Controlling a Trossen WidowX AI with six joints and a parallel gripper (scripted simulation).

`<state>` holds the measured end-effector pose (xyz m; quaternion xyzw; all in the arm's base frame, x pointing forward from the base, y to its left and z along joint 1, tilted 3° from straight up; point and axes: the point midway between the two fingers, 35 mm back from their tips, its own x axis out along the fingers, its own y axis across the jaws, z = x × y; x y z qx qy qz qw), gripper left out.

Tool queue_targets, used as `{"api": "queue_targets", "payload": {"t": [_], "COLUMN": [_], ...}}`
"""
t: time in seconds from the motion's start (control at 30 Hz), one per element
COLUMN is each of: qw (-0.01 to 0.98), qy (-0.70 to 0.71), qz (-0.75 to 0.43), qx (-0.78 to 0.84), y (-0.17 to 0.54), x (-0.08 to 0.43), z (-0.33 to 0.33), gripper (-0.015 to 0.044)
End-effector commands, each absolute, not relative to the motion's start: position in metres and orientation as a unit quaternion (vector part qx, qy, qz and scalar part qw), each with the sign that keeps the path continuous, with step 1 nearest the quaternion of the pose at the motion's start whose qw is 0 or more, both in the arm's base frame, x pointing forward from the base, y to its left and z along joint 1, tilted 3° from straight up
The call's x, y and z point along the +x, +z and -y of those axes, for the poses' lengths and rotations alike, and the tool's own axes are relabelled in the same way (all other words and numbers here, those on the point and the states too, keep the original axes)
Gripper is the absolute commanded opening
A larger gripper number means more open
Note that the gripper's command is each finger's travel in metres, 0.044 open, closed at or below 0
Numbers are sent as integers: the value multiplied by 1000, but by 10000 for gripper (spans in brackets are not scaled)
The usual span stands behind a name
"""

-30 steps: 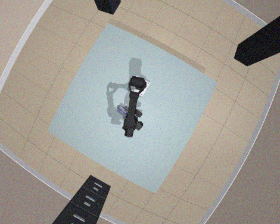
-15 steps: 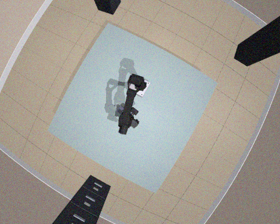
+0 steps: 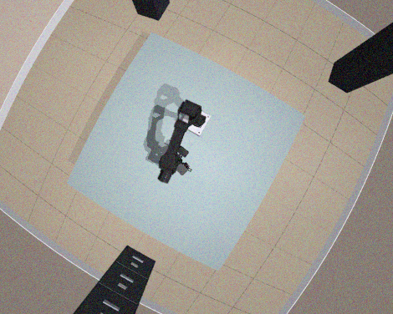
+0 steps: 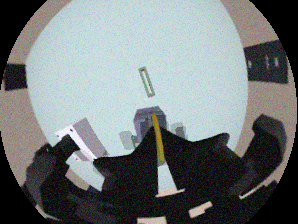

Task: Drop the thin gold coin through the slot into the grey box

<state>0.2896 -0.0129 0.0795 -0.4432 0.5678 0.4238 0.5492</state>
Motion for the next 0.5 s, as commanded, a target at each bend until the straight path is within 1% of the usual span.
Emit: {"api": "queue_targets", "payload": {"t": [0.0, 0.47], "qw": [548, 547], "qy": [423, 423], "qz": [-568, -569], "qx": [-445, -446], "y": [80, 81], "x": [286, 274], "z": [22, 52], "gripper": [0, 0]}}
